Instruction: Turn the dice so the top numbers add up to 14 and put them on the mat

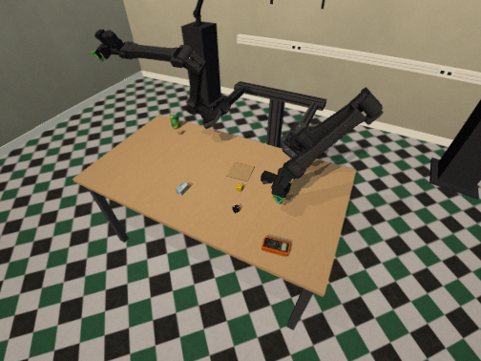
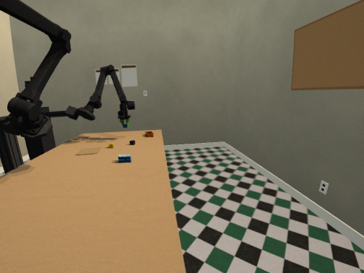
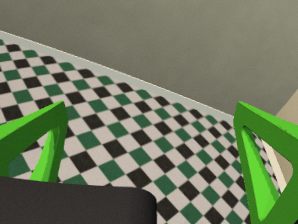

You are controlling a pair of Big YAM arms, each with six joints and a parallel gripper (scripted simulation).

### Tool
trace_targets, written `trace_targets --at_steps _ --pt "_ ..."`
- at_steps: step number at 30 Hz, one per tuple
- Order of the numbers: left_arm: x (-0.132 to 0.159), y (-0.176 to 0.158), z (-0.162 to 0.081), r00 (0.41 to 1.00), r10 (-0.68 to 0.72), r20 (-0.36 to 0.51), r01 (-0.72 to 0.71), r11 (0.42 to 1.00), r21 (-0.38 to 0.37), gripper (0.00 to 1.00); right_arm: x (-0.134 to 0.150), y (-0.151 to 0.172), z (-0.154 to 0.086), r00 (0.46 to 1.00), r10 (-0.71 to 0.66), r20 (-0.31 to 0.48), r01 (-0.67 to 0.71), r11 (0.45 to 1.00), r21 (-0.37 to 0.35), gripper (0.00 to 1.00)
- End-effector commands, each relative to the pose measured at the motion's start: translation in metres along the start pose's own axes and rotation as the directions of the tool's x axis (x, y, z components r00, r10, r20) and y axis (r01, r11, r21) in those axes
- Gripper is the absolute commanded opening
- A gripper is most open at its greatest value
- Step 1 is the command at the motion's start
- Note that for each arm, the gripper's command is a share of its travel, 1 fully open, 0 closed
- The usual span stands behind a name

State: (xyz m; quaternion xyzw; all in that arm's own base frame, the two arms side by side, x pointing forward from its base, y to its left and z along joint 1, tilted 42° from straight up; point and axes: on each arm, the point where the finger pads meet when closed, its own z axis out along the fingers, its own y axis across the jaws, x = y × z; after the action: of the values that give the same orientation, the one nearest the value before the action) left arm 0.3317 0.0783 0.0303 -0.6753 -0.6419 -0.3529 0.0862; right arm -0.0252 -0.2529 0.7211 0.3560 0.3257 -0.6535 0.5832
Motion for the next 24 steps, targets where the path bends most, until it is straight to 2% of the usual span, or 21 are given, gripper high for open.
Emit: trace_targets --at_steps 1,10,12,14,16,24 --pt "-0.006 -0.003 -0.005 1.0 -0.013 0.009 0.013 1.0 0.021 0.26 -0.022 -0.003 -0.009 0.999 0.008 0.053 -0.008 1.0 0.006 1.0" --pt "-0.005 -0.004 -0.002 1.0 -0.03 0.007 0.03 0.999 0.03 0.26 -0.022 -0.003 -0.009 0.999 0.008 0.053 -0.008 1.0 0.006 1.0" --pt "-0.003 0.004 0.001 0.991 -0.136 0.002 0.136 0.991 0.012 0.26 -0.022 -0.003 -0.009 0.999 0.008 0.053 -0.008 1.0 0.006 1.0" --pt "-0.003 0.004 0.001 0.991 -0.136 0.002 0.136 0.991 0.012 0.26 -0.022 -0.003 -0.009 0.999 0.008 0.053 -0.008 1.0 0.006 1.0" --pt "-0.001 0.007 0.006 0.963 -0.269 -0.005 0.269 0.963 0.015 0.26 -0.022 -0.003 -0.009 0.999 0.008 0.053 -0.008 1.0 0.006 1.0" --pt "-0.004 0.008 0.01 0.889 -0.458 -0.006 0.458 0.889 0.012 0.26 -0.022 -0.003 -0.009 0.999 0.008 0.053 -0.008 1.0 0.006 1.0"
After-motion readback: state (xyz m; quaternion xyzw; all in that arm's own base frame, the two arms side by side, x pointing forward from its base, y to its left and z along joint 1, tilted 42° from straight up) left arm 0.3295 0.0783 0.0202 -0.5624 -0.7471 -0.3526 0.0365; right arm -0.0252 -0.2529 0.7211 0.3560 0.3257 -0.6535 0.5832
